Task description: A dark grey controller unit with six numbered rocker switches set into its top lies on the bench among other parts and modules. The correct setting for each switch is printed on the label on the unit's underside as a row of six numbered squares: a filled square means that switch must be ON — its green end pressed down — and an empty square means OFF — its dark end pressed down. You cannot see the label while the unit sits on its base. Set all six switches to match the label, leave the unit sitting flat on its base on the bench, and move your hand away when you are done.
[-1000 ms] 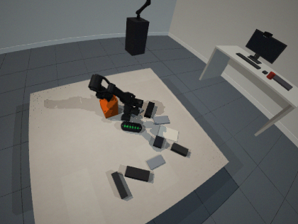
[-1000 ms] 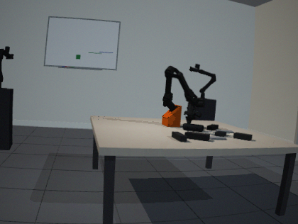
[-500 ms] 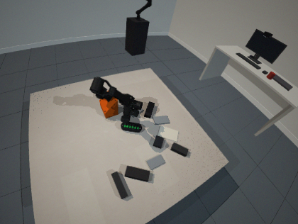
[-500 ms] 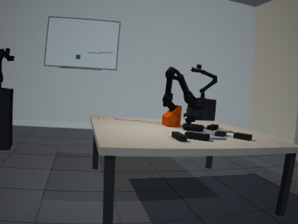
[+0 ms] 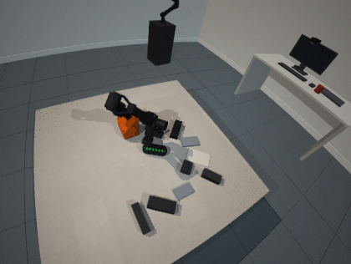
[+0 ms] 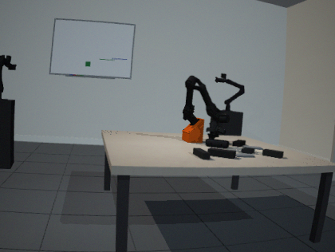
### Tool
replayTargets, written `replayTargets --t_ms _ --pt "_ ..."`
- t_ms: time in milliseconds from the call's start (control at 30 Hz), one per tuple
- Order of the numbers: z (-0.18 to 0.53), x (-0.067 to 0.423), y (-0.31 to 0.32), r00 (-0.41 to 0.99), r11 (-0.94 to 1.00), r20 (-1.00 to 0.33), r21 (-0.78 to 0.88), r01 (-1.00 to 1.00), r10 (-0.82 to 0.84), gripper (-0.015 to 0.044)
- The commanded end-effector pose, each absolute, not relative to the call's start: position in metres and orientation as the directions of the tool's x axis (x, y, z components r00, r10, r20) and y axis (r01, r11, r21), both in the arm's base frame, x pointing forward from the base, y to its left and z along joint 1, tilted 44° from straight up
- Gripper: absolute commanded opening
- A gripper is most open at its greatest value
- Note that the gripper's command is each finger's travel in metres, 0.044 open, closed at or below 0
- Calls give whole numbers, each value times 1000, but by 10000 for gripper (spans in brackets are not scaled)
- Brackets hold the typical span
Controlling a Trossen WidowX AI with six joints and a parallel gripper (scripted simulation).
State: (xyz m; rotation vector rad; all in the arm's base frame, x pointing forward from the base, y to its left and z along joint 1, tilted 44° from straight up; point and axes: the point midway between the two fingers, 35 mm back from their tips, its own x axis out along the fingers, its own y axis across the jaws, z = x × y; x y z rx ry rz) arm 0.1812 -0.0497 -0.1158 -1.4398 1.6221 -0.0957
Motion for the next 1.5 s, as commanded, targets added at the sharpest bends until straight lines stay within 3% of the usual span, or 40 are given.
replayTargets --t_ms 0,1467 --pt "-115 182 -52 123 306 -569 -598 -741 -813 0" --pt "-100 211 -71 123 305 -567 -599 -740 -815 0"
